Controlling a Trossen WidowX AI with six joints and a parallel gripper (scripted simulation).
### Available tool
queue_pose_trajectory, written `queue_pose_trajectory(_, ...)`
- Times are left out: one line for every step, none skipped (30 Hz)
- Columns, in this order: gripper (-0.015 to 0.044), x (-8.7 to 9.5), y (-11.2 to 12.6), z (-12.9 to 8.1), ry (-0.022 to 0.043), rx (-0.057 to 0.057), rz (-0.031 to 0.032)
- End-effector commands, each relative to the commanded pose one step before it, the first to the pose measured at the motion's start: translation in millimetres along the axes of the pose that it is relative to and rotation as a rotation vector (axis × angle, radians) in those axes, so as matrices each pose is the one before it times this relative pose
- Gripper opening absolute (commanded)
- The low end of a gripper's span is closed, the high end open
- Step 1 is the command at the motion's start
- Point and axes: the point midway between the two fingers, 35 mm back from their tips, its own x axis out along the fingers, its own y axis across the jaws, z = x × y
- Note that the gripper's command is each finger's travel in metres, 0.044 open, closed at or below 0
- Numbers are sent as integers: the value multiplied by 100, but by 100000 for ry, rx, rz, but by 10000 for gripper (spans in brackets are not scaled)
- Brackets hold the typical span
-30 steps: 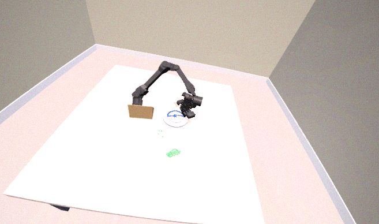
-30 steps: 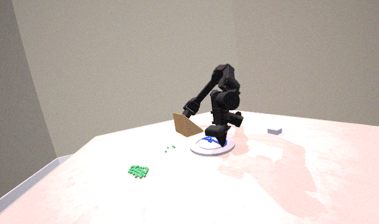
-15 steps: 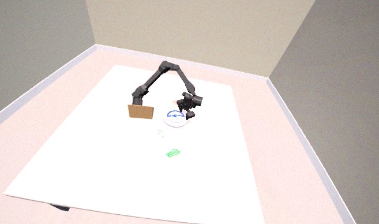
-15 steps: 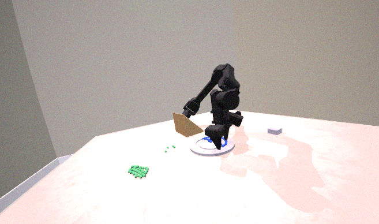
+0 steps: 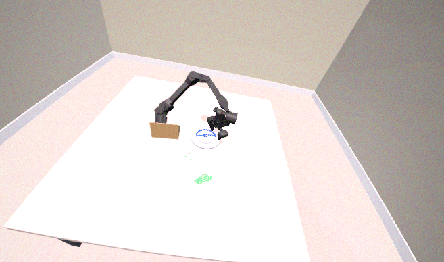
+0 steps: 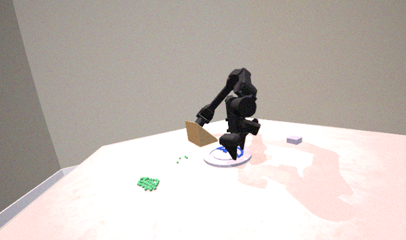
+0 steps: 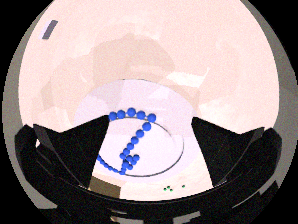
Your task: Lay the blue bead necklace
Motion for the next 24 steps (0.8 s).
queue_pose_trajectory(440,-102,-32,-14,-12,-190,-159)
queue_pose_trajectory(440,0,0,0,0,0,0)
queue_pose_trajectory(440,0,0,0,0,0,0)
queue_pose_trajectory(440,0,0,0,0,0,0)
queue_pose_trajectory(440,0,0,0,0,0,0)
queue_pose_trajectory(440,0,0,0,0,0,0)
queue_pose_trajectory(440,0,0,0,0,0,0)
queue_pose_trajectory(440,0,0,0,0,0,0)
queue_pose_trajectory(440,0,0,0,0,0,0)
queue_pose_trajectory(440,0,0,0,0,0,0)
queue_pose_trajectory(414,-57,30,-113,11,354,-23)
queue_pose_trajectory(387,-169,90,-339,32,1060,-66)
queue_pose_trajectory(361,-273,154,-568,50,1766,-99)
queue_pose_trajectory(335,-323,193,-710,58,2189,-105)
queue_pose_trajectory(309,-306,195,-718,53,2191,-85)
queue_pose_trajectory(282,-288,196,-724,48,2188,-64)
queue_pose_trajectory(256,-269,196,-730,43,2184,-44)
queue_pose_trajectory(230,-251,196,-735,39,2181,-23)
queue_pose_trajectory(204,-232,196,-740,35,2177,-3)
queue_pose_trajectory(177,-214,196,-745,31,2173,18)
queue_pose_trajectory(151,-195,196,-748,27,2166,38)
queue_pose_trajectory(125,-176,196,-755,24,2169,59)
queue_pose_trajectory(120,-157,195,-758,21,2165,80)
queue_pose_trajectory(120,-138,193,-759,18,2153,101)
